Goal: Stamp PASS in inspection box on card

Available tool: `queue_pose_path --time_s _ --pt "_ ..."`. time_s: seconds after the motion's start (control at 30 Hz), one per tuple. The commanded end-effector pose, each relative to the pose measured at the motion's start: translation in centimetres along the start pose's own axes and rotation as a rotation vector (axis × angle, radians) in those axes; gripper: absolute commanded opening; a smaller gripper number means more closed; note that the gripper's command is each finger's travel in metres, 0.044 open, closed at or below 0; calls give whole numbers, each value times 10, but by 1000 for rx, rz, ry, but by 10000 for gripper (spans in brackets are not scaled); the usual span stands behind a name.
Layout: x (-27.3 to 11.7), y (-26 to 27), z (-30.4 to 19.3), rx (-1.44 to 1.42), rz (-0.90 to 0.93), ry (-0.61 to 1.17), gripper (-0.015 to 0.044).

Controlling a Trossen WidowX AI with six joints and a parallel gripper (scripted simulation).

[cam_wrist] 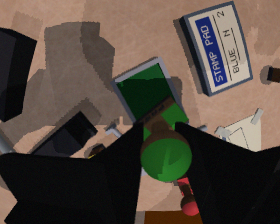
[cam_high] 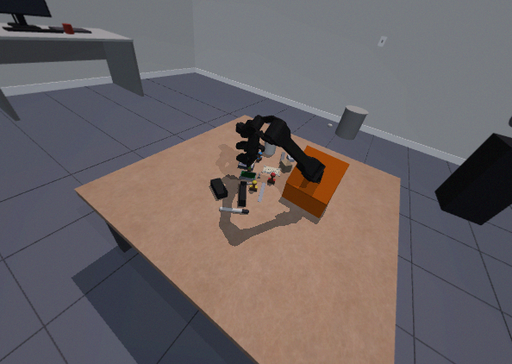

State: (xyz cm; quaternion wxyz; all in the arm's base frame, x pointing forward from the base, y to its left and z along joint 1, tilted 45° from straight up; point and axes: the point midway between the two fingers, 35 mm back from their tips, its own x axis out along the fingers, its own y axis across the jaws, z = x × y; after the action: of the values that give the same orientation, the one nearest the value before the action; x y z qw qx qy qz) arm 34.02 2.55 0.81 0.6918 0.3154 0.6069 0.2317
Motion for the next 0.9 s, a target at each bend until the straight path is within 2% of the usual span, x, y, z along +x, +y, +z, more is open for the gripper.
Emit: queue_pose_path --time_s 0.0,0.87 --pt "4 0 -1 5 4 2 0" --pt "21 0 -2 4 6 2 0"
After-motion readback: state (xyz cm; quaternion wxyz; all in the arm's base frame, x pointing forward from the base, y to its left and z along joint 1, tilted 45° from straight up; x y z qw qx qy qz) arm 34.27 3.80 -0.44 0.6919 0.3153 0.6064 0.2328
